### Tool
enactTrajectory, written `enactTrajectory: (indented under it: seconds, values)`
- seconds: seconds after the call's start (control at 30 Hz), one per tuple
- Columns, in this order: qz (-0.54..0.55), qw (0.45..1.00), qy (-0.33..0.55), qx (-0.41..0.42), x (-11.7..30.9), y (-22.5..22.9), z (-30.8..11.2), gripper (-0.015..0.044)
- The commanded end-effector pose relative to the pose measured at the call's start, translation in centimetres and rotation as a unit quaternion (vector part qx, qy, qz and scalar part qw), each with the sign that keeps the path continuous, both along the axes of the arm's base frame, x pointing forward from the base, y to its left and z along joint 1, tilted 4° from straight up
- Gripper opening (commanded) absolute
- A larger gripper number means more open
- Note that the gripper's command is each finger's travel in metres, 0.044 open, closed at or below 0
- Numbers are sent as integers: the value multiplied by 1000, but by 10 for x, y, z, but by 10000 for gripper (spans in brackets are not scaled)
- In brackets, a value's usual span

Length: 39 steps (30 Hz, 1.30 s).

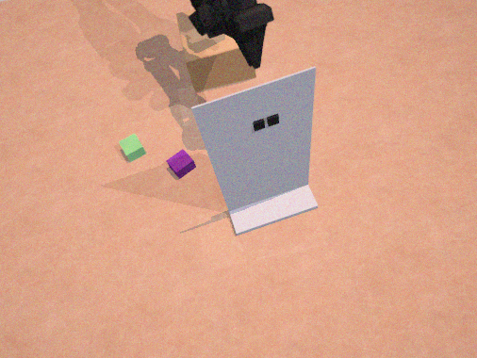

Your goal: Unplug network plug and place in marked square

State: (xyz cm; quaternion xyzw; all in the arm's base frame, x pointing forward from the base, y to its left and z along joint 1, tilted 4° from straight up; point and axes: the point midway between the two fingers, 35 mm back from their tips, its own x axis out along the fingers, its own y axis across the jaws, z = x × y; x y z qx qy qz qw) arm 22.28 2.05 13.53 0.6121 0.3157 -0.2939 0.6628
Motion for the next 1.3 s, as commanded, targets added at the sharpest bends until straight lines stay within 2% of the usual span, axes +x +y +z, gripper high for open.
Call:
enactTrajectory:
  seconds: [0.0,0.2,0.57,1.27]
  values:
    - [-3,1000,-2,0,-4,0,14,156]
    - [-3,1000,-2,0,-9,-1,29,156]
    - [-3,1000,-2,0,-9,-1,29,440]
    - [-3,1000,-2,0,-9,-1,29,440]
